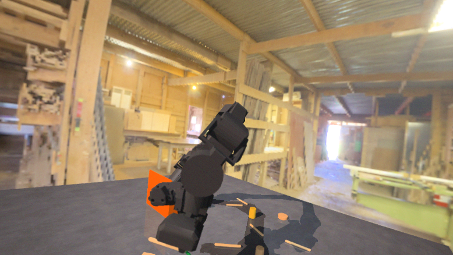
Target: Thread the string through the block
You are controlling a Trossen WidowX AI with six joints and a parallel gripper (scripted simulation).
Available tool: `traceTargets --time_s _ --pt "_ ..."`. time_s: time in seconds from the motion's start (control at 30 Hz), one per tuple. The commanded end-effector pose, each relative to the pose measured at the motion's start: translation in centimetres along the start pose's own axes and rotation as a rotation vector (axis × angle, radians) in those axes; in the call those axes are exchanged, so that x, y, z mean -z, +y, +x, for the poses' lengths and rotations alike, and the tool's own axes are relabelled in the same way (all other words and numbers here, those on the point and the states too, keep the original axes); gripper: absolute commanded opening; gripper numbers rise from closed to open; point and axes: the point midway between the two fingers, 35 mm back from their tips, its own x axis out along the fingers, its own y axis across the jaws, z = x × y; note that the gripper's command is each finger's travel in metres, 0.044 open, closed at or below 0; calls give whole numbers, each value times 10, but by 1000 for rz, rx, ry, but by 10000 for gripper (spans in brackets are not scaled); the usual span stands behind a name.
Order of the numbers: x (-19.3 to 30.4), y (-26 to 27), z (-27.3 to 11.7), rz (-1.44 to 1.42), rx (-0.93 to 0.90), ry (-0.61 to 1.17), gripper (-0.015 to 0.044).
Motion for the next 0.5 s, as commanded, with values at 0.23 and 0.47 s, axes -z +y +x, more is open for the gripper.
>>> traceTargets --time_s 0.23,0.47 --pt "-1 0 15 -8 4 56 0" --pt "-2 -1 24 -11 4 93 0"
